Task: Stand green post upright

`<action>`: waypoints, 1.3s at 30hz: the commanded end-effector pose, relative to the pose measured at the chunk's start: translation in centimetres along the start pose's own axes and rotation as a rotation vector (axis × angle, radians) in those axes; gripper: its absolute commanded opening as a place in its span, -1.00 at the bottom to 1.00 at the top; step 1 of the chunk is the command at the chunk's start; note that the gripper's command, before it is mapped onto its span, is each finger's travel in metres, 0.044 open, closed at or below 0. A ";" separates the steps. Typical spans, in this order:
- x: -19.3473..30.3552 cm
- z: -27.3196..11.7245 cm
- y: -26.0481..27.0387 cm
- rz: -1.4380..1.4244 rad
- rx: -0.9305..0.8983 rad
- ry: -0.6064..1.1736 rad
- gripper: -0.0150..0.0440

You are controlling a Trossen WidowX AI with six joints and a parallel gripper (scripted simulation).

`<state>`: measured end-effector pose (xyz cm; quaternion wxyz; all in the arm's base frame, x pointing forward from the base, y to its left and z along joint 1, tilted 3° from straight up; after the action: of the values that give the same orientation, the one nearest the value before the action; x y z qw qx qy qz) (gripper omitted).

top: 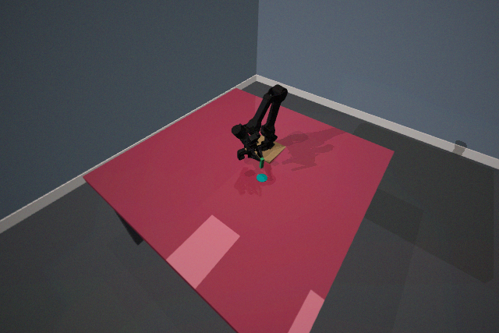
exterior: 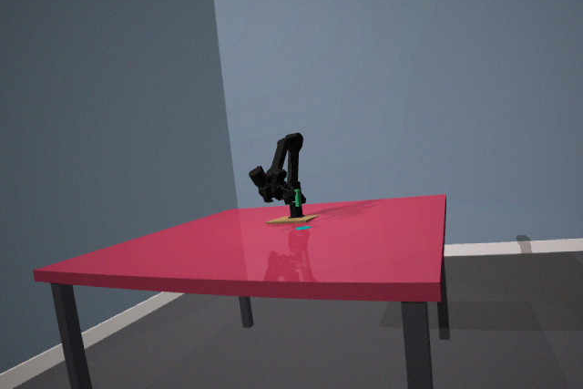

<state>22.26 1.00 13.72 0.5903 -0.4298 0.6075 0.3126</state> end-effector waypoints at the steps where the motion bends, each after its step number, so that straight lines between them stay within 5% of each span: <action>1: 1.1 0.1 0.1 0.005 -0.003 -0.002 -0.42; 39: 8.3 0.9 2.2 0.010 -0.001 0.001 -0.42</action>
<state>21.27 1.40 5.61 0.5901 -0.4297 0.6067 0.3148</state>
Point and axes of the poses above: the point midway between the two fingers, 35 mm back from their tips, its own z axis out along the fingers, its own y axis across the jaws, x = y × z, the point moved 7 cm from there along -z, back along the fingers, and after that the axes turned 9 degrees about -z, right-handed, at the moved point
